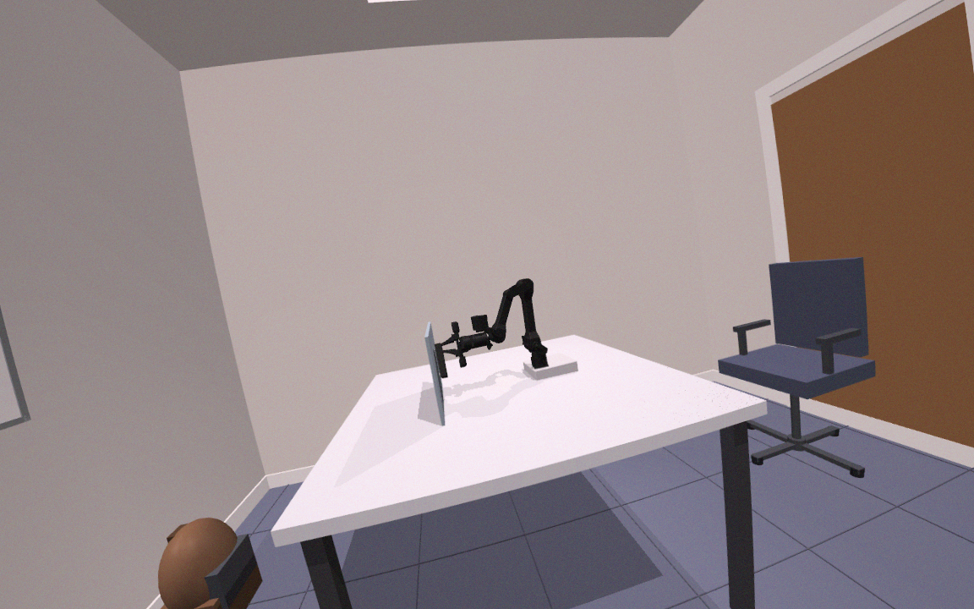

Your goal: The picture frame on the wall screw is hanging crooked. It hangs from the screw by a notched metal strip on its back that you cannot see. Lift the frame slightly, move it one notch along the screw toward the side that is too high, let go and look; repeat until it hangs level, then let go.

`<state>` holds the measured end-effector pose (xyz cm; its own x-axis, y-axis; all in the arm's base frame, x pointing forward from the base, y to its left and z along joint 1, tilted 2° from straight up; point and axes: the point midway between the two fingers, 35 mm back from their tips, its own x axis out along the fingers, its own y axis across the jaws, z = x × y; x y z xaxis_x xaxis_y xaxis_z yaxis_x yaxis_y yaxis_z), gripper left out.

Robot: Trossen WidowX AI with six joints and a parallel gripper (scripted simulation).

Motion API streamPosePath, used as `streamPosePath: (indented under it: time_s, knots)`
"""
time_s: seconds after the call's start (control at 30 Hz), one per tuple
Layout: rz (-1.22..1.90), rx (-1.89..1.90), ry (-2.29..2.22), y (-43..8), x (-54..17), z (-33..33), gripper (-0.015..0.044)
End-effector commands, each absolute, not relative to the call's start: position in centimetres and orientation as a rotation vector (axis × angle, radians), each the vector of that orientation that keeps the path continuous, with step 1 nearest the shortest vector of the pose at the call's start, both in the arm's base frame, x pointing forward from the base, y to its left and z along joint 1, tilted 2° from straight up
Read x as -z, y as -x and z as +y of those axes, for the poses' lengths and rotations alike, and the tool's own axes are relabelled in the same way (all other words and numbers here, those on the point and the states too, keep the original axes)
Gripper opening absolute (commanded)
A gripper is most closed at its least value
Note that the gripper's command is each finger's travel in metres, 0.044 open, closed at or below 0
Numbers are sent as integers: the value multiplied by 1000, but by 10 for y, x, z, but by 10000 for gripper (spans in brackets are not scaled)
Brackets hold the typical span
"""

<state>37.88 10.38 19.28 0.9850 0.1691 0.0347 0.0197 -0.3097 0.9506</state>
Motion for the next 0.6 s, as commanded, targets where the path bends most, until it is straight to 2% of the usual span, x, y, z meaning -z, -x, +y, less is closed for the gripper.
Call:
streamPosePath:
  time_s: [0.0, 0.57]
  knots:
    - [126, -163, -1886, -379, -199, 103, 0]
    - [126, -163, -1886, -379, -201, 102, 0]
